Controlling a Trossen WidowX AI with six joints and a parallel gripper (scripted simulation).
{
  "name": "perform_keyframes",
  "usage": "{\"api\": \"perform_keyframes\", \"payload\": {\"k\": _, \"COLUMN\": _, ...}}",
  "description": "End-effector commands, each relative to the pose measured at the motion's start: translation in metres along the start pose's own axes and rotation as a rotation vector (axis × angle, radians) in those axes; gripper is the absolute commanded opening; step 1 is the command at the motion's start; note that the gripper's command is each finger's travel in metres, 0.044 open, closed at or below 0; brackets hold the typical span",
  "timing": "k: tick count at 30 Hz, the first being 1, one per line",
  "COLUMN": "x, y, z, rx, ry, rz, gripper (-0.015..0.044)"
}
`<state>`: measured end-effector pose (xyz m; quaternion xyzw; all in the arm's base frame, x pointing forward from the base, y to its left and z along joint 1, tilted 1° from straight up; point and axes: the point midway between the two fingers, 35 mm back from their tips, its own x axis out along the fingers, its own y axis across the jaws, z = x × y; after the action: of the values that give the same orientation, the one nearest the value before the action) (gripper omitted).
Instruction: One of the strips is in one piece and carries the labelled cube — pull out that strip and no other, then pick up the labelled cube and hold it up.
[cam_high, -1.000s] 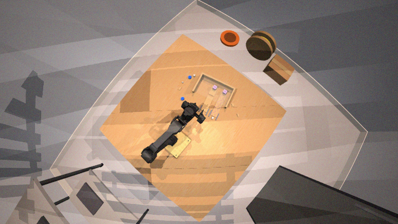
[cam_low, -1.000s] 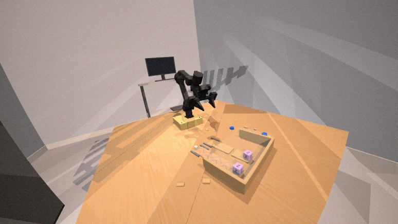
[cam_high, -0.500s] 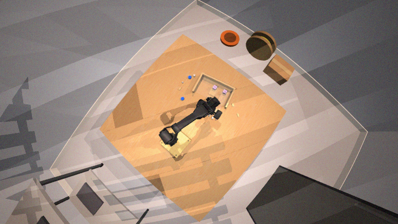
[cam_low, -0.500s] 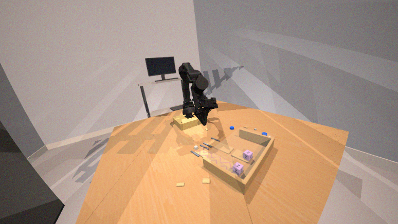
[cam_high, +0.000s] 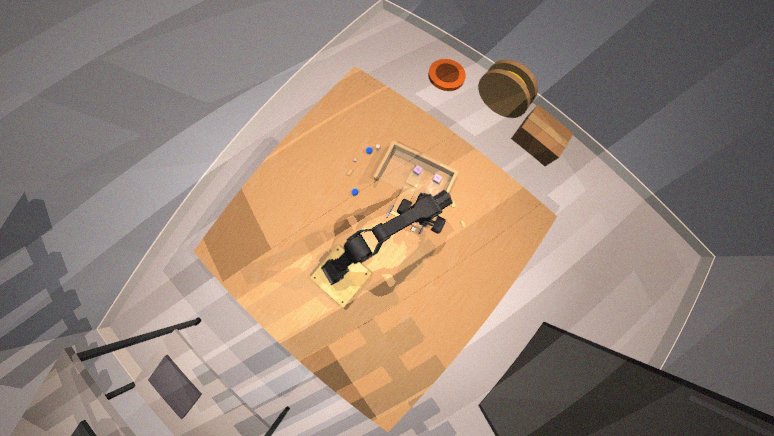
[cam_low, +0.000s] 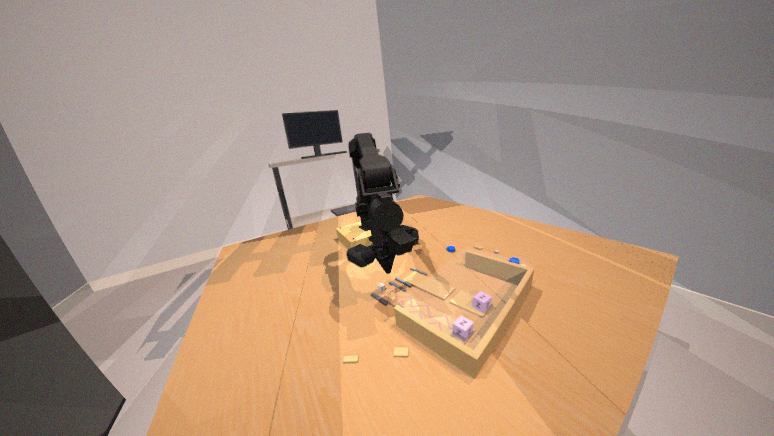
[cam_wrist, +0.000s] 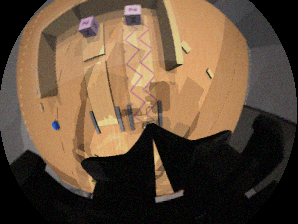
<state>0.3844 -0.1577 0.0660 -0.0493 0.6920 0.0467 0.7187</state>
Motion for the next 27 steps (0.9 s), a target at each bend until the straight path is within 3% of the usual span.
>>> {"api": "perform_keyframes", "payload": {"k": 1, "x": 0.004, "y": -0.002, "z": 0.001, "rx": -0.007, "ry": 0.003, "rz": -0.002, "gripper": 0.0}}
{"api": "perform_keyframes", "payload": {"k": 27, "x": 0.046, "y": 0.001, "z": 0.004, "rx": -0.007, "ry": 0.003, "rz": -0.002, "gripper": 0.0}}
